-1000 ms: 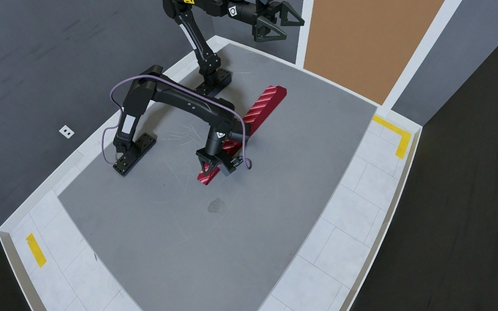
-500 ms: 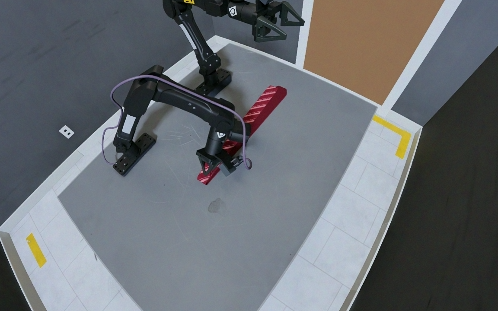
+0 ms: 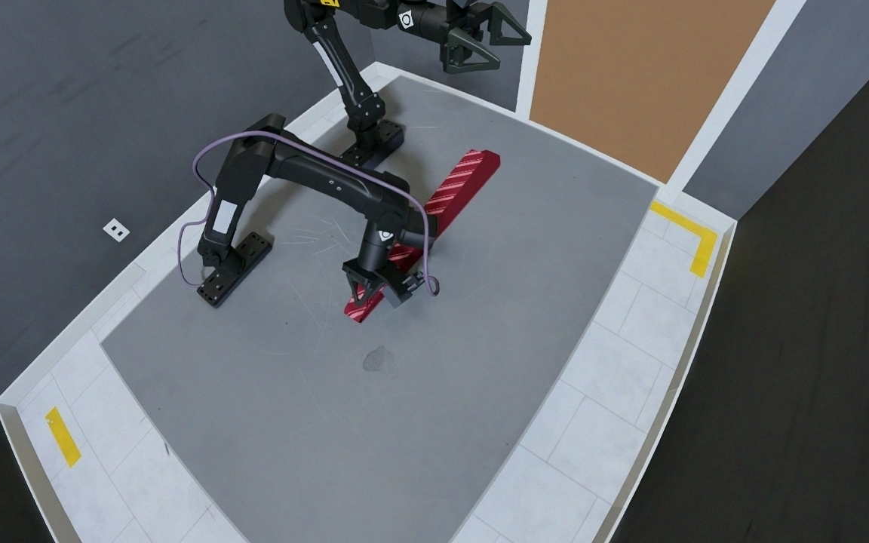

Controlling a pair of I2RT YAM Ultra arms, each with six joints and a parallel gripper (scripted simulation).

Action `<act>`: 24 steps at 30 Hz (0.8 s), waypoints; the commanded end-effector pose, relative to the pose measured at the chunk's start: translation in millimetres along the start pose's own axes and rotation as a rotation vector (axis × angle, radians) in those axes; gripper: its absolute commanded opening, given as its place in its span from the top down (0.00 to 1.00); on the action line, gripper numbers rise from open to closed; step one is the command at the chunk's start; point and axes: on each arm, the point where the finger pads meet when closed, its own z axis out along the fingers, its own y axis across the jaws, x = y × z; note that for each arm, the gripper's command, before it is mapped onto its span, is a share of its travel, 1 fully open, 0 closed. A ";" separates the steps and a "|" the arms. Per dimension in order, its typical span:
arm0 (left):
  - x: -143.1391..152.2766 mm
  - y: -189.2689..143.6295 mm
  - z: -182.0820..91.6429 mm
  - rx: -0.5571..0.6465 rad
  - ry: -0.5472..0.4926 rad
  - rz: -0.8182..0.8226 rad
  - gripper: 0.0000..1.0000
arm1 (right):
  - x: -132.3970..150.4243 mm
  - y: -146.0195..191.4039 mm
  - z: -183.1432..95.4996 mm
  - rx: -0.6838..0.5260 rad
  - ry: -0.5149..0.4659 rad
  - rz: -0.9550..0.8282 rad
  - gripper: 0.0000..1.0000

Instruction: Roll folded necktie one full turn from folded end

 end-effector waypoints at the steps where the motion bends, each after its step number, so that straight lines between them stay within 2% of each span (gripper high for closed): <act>1: -20.8 -1.1 -2.0 0.011 -0.048 -0.012 0.00 | -9.4 4.1 -7.7 -0.016 -0.030 0.023 0.83; 24: -20.8 -1.1 -2.0 0.011 -0.048 -0.012 0.00 | -9.4 3.7 -8.2 -0.016 -0.018 0.038 0.81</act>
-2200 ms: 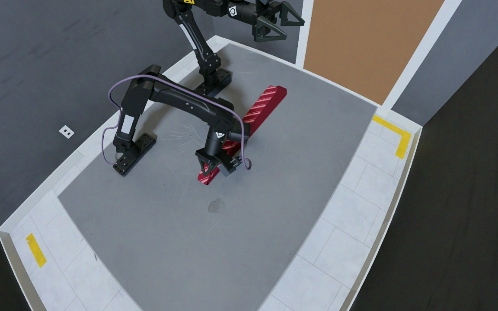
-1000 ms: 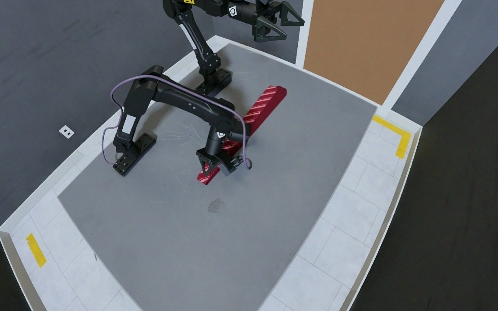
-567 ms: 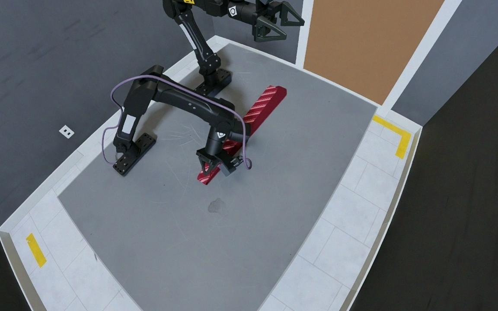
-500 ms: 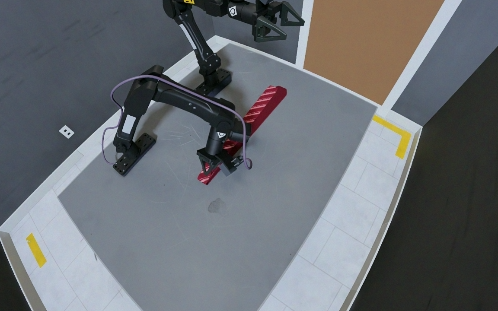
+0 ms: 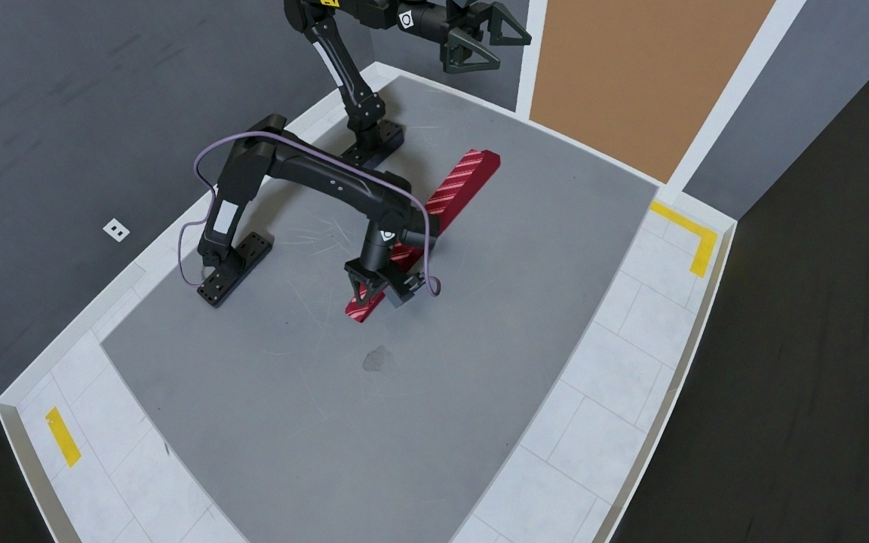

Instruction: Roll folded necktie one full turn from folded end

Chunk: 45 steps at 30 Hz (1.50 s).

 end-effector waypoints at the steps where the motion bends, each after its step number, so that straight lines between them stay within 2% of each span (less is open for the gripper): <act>1: -20.8 -1.1 -2.0 0.011 -0.048 -0.012 0.00 | -5.8 0.6 -6.8 -0.005 -0.017 0.016 0.80; 12: -20.8 -1.1 -2.0 0.011 -0.048 -0.012 0.00 | -5.8 -0.8 -8.6 -0.005 -0.017 0.016 0.72; 45: -20.8 -1.1 -2.0 0.011 -0.048 -0.012 0.00 | -5.3 -0.5 -54.9 -0.241 -0.028 -0.001 0.72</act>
